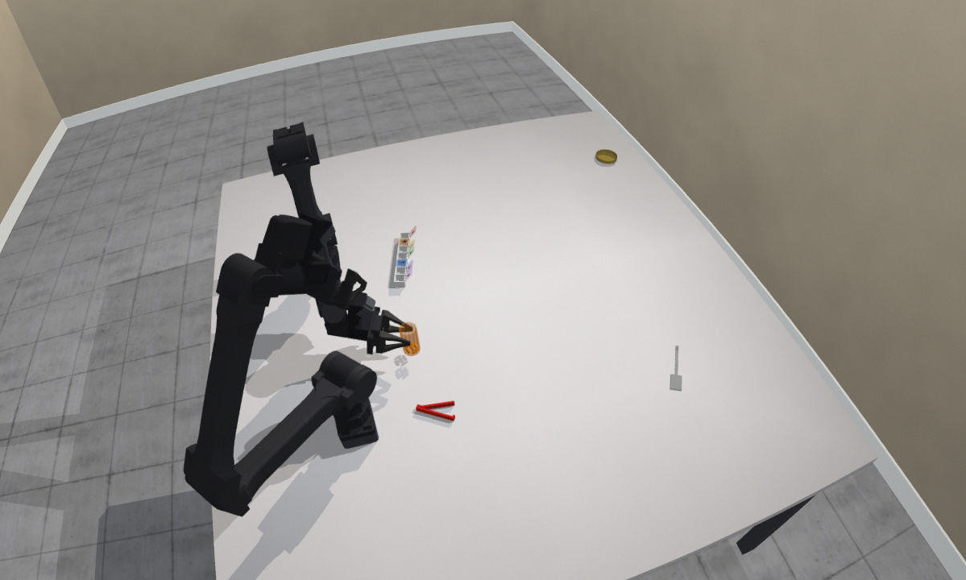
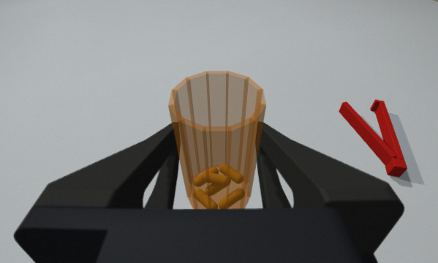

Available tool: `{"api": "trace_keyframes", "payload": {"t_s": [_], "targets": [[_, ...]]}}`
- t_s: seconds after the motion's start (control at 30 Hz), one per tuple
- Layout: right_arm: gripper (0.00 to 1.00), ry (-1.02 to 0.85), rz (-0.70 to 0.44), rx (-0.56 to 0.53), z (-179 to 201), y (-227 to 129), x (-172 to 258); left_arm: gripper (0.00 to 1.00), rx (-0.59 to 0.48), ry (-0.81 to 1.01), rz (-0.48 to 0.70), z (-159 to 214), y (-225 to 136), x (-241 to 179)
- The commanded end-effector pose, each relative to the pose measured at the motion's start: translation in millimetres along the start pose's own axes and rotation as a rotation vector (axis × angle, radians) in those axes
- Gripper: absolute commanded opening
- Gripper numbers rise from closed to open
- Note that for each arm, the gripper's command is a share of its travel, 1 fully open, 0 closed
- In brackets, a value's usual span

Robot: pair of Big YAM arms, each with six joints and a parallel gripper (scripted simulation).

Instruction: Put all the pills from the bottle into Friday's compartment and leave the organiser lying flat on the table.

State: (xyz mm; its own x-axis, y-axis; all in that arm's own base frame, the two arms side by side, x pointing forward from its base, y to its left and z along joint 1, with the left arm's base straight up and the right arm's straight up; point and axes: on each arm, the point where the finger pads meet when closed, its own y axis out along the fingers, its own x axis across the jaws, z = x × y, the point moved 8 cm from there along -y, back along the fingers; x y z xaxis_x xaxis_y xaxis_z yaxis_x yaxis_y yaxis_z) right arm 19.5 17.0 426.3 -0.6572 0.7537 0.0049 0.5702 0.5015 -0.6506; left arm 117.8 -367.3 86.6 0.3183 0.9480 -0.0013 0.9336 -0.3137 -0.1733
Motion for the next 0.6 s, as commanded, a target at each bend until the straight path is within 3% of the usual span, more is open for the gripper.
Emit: {"api": "trace_keyframes", "payload": {"t_s": [0.0,0.57], "targets": [[1.00,-0.040,-0.008,-0.018,-16.0,3.0,1.2,0.36,0.018,-0.029,-0.005,-35.1,-10.0,20.6],[1.00,-0.131,-0.144,-0.022,-43.7,56.5,12.1,0.36,0.219,-0.072,0.083,-51.9,-33.5,90.7]]}}
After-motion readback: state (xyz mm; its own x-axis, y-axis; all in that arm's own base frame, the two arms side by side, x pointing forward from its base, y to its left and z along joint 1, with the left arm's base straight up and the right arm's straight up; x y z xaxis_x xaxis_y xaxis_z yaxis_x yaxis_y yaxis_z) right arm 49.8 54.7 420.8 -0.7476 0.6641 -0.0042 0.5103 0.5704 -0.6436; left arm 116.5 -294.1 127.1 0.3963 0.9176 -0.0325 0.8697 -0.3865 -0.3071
